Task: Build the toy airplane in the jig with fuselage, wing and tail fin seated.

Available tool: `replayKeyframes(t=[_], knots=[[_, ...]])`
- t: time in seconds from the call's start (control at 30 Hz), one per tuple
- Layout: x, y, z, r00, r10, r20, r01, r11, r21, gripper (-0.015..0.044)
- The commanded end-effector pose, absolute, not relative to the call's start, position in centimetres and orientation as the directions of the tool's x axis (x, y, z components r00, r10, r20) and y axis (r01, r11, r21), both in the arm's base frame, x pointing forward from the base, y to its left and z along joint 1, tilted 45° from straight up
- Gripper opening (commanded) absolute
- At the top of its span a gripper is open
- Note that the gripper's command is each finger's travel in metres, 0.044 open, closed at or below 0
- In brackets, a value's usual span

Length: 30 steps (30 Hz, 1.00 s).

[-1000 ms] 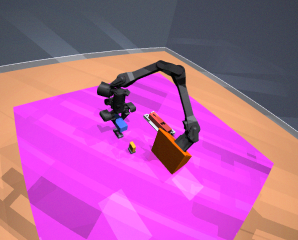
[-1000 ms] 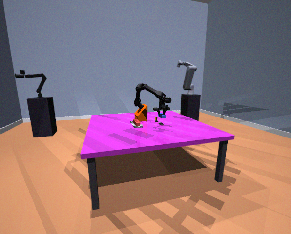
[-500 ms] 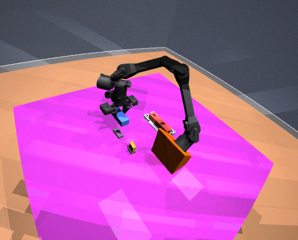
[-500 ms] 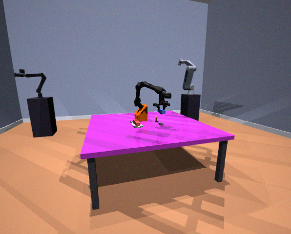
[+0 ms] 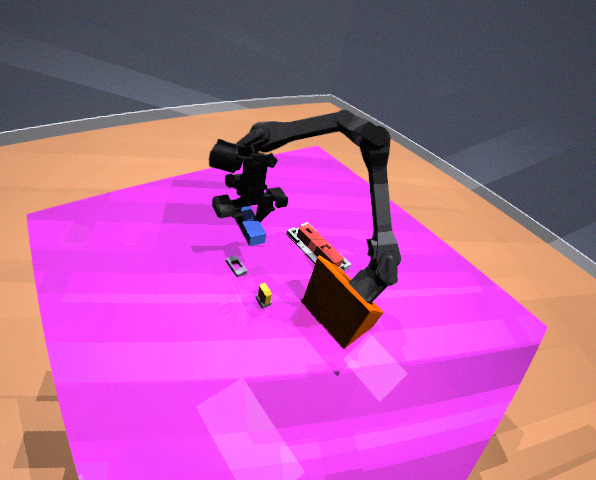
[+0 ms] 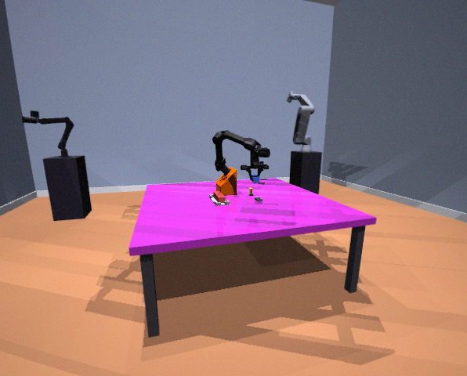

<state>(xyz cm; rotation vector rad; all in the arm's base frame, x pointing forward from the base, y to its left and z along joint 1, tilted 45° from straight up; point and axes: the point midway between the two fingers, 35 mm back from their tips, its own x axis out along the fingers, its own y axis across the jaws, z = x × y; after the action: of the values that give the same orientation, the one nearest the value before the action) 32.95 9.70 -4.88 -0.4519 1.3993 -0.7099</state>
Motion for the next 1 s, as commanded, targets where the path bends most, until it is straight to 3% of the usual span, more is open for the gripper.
replayKeyframes(t=[0.0,0.97], knots=[[33.0,8.6,-4.0,0.019,-0.685,-0.729,0.247,0.71,-0.66,0.0],[31.7,1.0,1.8,0.024,-0.673,-0.74,0.653,0.571,-0.498,0.0]])
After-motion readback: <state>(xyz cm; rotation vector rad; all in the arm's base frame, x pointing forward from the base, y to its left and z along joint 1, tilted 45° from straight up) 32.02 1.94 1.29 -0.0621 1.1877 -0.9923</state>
